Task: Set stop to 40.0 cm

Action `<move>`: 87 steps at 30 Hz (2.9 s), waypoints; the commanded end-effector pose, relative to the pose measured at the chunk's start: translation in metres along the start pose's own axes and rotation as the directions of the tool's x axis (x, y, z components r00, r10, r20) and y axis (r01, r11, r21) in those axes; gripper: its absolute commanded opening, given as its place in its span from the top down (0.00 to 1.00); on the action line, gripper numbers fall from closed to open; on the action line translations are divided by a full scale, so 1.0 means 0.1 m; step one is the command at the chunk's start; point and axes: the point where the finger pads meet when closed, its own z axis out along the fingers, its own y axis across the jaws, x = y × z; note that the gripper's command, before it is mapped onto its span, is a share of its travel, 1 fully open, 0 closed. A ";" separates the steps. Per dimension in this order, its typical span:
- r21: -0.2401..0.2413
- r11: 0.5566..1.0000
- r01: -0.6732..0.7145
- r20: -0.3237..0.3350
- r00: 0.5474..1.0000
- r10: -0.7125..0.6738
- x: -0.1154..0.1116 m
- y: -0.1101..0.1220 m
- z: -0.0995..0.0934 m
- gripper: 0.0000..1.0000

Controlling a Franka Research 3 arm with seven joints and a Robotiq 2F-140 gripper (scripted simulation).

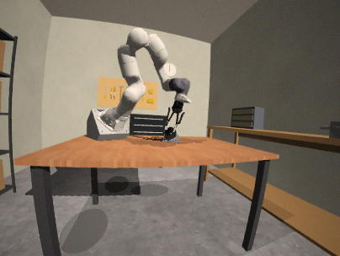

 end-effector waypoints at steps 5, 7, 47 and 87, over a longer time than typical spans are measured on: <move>-0.007 1.000 -0.001 0.001 1.000 0.001 0.00 0.02 0.01 0.67; -0.007 1.000 -0.001 0.001 1.000 0.001 0.00 0.02 0.01 0.67; -0.007 1.000 -0.001 0.001 1.000 0.001 0.00 0.28 -0.96 0.67; -0.007 1.000 -0.001 0.001 1.000 0.001 -1.31 -0.55 -1.17 0.67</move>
